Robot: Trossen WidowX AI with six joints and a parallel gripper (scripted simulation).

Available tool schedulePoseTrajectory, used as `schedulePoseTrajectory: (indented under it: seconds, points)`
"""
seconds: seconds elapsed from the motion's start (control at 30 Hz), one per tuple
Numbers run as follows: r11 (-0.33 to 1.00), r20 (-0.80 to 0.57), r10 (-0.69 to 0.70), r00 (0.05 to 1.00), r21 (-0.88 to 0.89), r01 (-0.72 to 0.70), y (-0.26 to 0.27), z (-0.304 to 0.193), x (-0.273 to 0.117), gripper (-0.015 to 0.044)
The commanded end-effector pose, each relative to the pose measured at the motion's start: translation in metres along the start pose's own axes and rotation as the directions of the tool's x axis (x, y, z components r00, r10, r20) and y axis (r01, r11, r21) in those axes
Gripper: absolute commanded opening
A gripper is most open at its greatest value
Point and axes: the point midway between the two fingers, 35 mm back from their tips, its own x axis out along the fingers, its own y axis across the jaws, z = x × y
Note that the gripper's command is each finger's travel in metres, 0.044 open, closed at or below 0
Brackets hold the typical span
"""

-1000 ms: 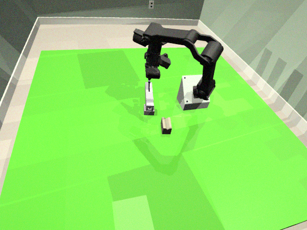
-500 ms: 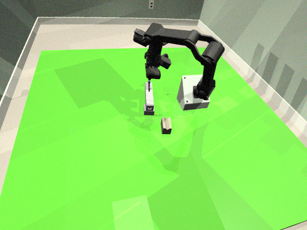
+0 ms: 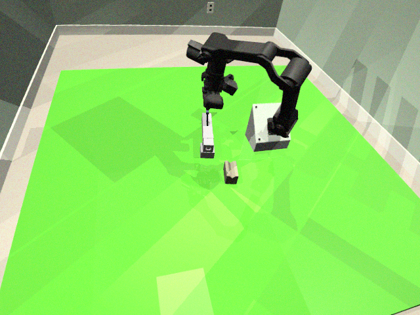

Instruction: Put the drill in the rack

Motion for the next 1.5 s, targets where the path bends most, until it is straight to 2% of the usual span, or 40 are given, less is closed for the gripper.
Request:
schedulePoseTrajectory:
  seconds: [0.0, 1.47]
  points:
    - [1.0, 0.055, -0.02, 0.998, 0.016, 0.019, -0.001, 0.008, 0.019, 0.0]
    - [1.0, 0.055, -0.021, 0.998, 0.016, 0.02, -0.002, 0.009, 0.032, 0.0]
